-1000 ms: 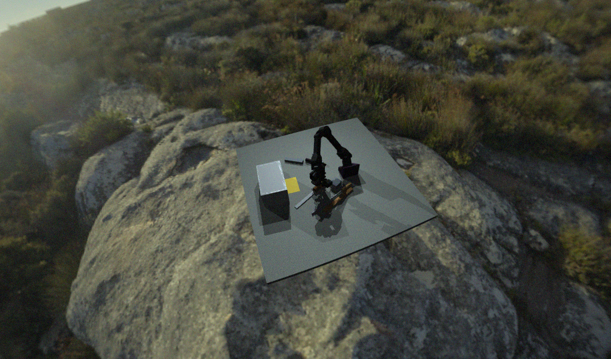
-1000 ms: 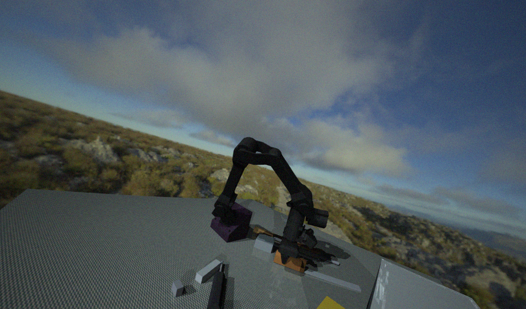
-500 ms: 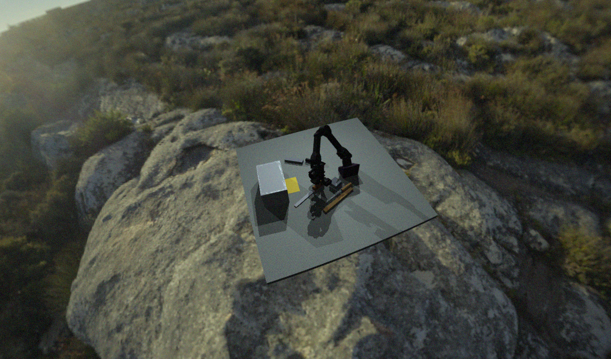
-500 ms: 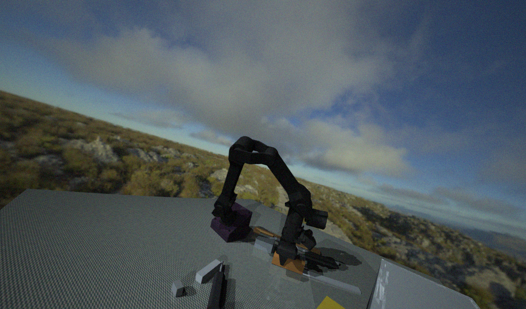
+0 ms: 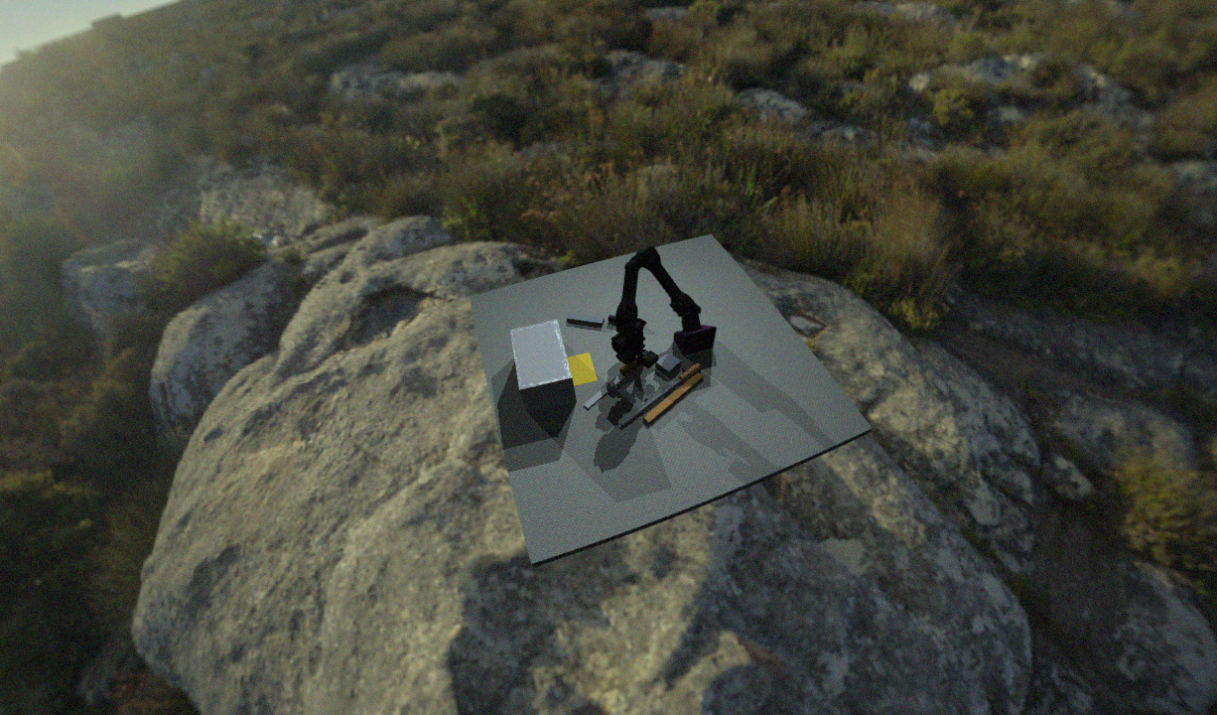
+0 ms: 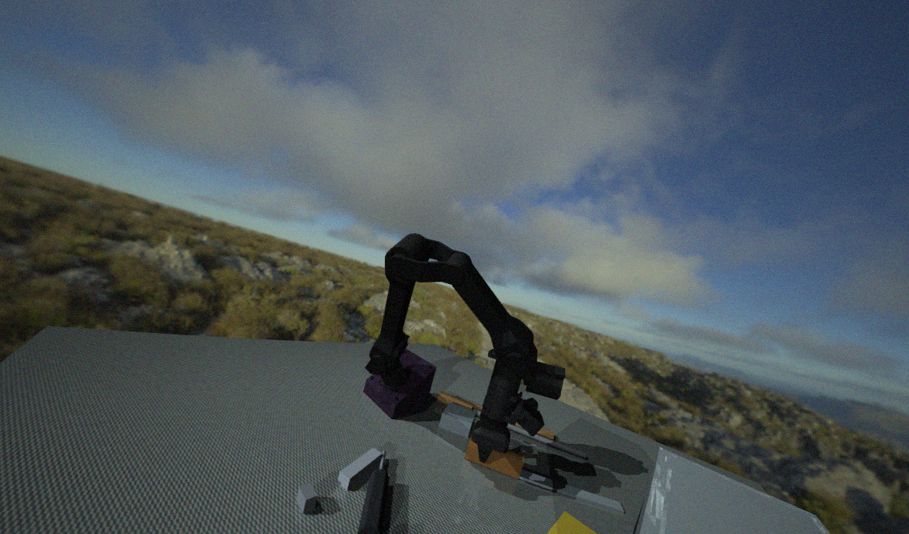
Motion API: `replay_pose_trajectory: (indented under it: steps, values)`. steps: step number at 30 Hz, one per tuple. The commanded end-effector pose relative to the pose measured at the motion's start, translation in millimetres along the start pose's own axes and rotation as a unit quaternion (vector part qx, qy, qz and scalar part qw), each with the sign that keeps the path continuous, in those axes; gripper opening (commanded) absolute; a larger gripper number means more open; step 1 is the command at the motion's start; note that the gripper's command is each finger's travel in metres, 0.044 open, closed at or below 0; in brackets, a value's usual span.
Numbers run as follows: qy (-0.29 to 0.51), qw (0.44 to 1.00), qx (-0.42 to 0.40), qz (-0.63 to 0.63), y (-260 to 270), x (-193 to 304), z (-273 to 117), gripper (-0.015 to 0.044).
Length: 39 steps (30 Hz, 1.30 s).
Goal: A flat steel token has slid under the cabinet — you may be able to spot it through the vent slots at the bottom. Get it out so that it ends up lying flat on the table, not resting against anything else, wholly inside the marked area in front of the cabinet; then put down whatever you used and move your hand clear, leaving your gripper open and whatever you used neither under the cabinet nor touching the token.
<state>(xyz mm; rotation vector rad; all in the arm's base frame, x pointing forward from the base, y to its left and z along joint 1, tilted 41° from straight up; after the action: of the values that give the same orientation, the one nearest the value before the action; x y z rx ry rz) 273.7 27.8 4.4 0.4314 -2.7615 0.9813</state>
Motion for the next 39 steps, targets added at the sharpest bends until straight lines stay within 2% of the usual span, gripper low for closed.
replay_pose_trajectory:
  steps: [1,39]
  values:
    - [-0.001,1.000,0.003,0.001,-7.2,3.3,-0.5,0.0000]
    - [0.000,1.000,0.004,0.001,-45.9,23.1,-0.4,0.0000]
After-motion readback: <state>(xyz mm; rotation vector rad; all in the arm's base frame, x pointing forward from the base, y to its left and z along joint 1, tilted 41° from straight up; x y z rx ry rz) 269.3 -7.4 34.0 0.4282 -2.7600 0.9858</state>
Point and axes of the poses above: the point midway between the two fingers, 35 mm back from their tips, its own z axis out along the fingers, its own y axis across the jaws, x = y × z, the point moved 6 cm from there along -z, back along the fingers, and after that the axes turned 2 degrees about z, right-handed, at the moved point
